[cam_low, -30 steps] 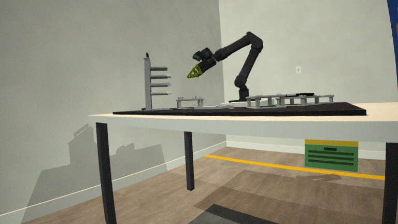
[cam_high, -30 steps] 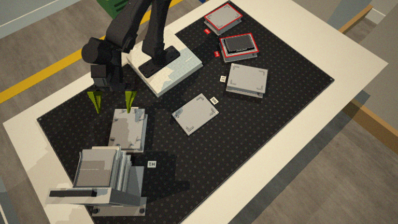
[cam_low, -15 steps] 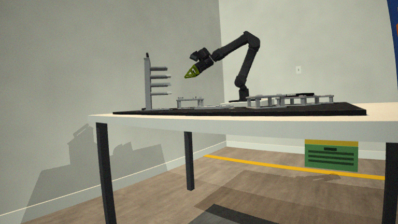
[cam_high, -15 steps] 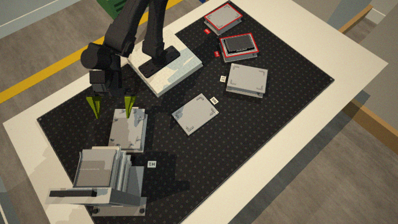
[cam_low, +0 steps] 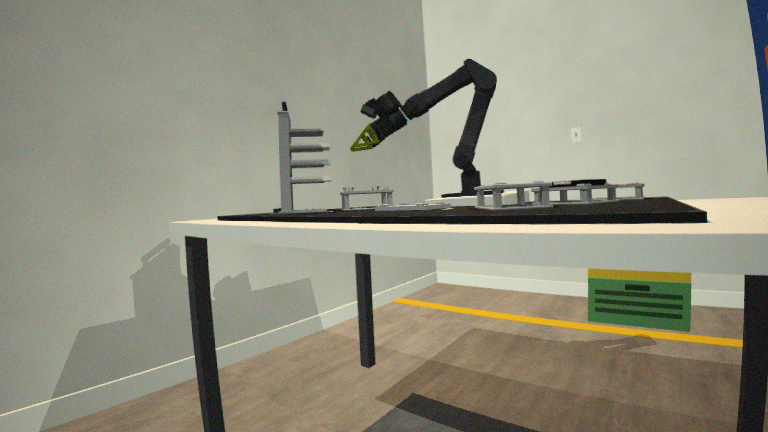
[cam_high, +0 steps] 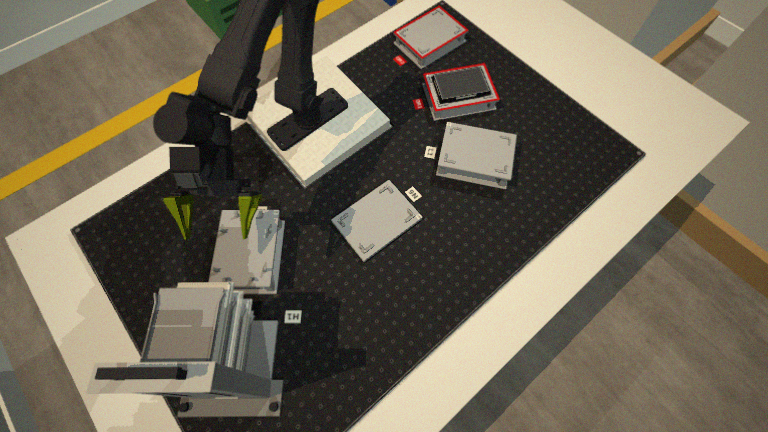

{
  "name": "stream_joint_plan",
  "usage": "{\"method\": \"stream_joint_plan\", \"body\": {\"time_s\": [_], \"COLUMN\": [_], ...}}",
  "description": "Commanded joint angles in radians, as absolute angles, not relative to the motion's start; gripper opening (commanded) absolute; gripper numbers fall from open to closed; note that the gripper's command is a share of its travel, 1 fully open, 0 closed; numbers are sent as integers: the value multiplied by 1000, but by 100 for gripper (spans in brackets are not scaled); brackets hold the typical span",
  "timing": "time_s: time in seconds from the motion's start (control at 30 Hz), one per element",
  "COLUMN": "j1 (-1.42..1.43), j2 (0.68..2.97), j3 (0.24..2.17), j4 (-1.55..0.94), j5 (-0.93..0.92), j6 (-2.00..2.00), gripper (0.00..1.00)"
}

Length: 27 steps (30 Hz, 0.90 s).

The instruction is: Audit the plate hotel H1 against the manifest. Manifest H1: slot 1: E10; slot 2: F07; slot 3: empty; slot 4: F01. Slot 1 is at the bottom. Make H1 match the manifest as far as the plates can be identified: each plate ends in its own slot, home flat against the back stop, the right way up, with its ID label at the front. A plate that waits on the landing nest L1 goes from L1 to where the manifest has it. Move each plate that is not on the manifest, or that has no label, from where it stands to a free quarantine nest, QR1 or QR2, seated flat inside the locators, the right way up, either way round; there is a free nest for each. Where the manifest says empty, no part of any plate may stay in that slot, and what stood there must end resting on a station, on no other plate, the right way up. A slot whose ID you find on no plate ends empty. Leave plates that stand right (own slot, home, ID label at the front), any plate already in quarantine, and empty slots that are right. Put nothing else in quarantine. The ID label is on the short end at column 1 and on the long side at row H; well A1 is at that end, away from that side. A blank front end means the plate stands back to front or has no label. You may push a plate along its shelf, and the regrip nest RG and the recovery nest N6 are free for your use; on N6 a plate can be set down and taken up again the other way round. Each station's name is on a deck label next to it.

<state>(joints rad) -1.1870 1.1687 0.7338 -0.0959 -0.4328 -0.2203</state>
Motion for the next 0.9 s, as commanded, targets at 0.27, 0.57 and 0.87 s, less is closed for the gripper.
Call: {"method": "stream_joint_plan", "body": {"time_s": [0.27,0.57,0.87], "j1": [-1163,-1143,-1126], "j2": [1207,1248,1288], "j3": [772,800,829], "j4": [-72,-55,-40], "j5": [-408,-392,-376], "j6": [-204,-194,-185], "gripper": [100,100,100]}}
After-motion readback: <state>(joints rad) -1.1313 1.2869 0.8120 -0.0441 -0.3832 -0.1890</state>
